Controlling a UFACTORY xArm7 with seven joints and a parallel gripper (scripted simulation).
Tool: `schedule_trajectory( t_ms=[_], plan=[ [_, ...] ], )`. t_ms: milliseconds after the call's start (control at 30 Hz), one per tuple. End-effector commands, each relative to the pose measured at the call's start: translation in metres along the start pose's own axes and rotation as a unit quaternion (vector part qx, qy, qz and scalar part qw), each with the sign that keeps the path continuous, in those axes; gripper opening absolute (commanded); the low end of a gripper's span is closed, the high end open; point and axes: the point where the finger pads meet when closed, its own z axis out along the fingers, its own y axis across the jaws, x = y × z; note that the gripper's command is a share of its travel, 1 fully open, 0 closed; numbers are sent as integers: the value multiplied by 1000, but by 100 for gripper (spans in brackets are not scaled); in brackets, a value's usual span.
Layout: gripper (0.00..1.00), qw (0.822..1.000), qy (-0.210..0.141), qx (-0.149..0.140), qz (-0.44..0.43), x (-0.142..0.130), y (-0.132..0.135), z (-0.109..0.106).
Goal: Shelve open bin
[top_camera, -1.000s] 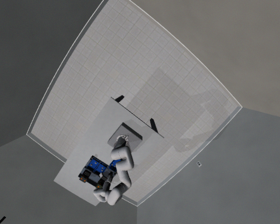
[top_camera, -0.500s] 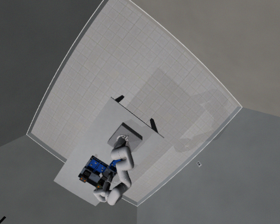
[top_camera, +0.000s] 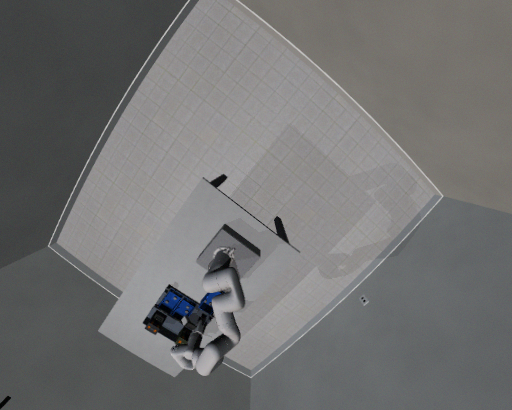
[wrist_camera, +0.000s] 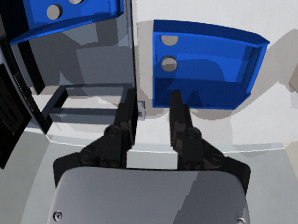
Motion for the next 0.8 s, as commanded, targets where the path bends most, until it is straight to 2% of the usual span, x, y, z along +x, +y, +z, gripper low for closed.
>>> schedule_trajectory(
  t_ms=[0,167,333,767],
  plan=[
    [33,1000,0,2,0,0,-1,-2],
    [33,1000,0,2,0,0,-1,-2],
    [33,1000,0,2,0,0,-1,8],
    [33,1000,0,2,0,0,-1,10]
  ],
)
